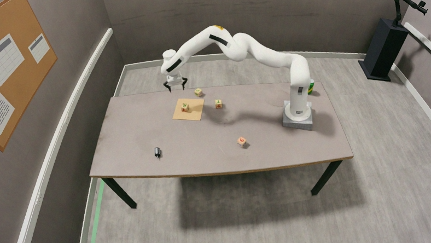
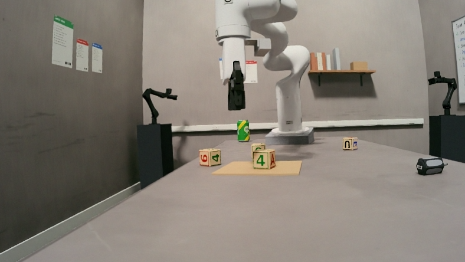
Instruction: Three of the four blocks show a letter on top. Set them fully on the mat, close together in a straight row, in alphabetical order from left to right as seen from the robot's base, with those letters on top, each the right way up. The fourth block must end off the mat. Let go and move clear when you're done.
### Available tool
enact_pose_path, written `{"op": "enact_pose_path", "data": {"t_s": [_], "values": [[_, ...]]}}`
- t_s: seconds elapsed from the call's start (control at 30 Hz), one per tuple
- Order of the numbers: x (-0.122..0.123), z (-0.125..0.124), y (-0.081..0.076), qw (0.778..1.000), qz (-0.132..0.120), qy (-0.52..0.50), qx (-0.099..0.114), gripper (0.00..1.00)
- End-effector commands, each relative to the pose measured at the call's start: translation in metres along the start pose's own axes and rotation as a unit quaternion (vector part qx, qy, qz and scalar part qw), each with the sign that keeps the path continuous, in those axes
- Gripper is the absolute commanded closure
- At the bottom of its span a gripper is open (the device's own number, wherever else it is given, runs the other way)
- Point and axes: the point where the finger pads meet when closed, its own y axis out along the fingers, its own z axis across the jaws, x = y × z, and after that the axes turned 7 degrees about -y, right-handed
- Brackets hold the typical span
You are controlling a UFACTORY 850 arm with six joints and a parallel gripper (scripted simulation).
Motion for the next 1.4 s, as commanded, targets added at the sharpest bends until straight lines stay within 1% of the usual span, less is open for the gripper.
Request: {"op": "enact_pose_path", "data": {"t_s": [0.0,0.7,0.8,0.9,0.97,1.0,1.03,1.07,1.1,1.2,1.27,1.33,1.37], "values": [[0.0,0.001,-0.002,1.0,-0.001,0.0,0.001,0.0],[0.0,0.001,-0.002,1.0,-0.001,0.0,0.001,0.0],[0.001,-0.002,-0.002,1.0,-0.001,0.0,0.001,0.0],[0.002,-0.019,-0.002,1.0,0.0,-0.001,0.001,0.0],[0.001,-0.041,-0.002,1.0,0.0,-0.001,0.002,0.0],[0.001,-0.041,-0.002,1.0,0.0,-0.001,0.002,0.0],[0.0,-0.056,-0.002,1.0,0.0,-0.001,0.002,0.0],[0.0,-0.056,-0.002,1.0,0.0,-0.001,0.002,0.0],[-0.003,-0.072,-0.001,1.0,0.001,-0.001,0.002,0.0],[-0.003,-0.072,-0.001,1.0,0.001,-0.001,0.002,0.0],[-0.01,-0.109,-0.001,1.0,0.001,-0.001,0.002,0.0],[-0.01,-0.109,-0.001,1.0,0.001,-0.001,0.002,0.0],[-0.015,-0.129,0.0,1.0,0.001,-0.001,0.002,0.0]]}}
